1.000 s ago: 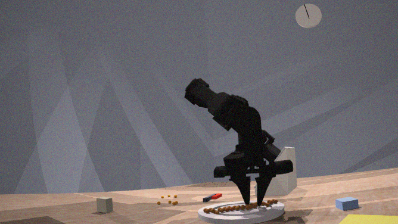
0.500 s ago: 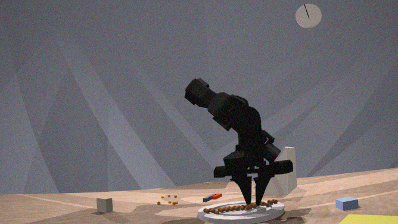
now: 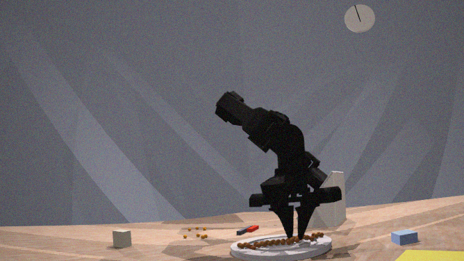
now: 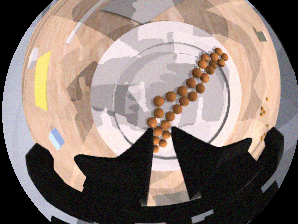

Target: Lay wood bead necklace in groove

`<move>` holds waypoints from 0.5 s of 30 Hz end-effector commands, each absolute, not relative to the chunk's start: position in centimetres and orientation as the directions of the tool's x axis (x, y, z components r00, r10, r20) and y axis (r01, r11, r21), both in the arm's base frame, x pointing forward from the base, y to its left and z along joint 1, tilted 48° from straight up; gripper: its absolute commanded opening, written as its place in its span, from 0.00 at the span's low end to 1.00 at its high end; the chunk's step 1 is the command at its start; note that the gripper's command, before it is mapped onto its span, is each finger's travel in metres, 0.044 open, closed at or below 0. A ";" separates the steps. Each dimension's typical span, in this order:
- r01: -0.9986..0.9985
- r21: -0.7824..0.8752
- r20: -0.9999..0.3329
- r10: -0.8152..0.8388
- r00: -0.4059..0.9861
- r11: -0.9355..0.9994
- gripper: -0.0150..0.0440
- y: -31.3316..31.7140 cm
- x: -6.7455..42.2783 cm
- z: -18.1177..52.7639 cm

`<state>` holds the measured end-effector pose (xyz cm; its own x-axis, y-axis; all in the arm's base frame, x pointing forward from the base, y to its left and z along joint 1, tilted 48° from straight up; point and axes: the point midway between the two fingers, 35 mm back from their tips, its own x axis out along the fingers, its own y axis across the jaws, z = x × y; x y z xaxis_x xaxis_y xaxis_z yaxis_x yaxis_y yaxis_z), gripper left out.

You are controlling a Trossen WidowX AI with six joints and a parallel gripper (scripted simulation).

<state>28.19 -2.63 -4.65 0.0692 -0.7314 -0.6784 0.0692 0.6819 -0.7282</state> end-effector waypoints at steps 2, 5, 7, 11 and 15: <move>0.069 -0.728 -0.678 -0.732 0.068 0.682 0.25 -2.6 28.2 -4.7; 0.069 -0.728 -0.678 -0.732 0.068 0.682 0.25 -2.6 28.2 -4.7; 0.069 -0.728 -0.678 -0.732 0.068 0.682 0.25 -2.6 28.2 -4.7; 0.069 -0.728 -0.678 -0.732 0.068 0.682 0.25 -2.6 28.2 -4.7; 0.069 -0.729 -0.678 -0.732 0.069 0.682 0.30 -2.6 28.2 -4.6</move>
<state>28.19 -2.63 -4.65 0.0691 -0.7314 -0.6784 0.0692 0.6819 -0.7282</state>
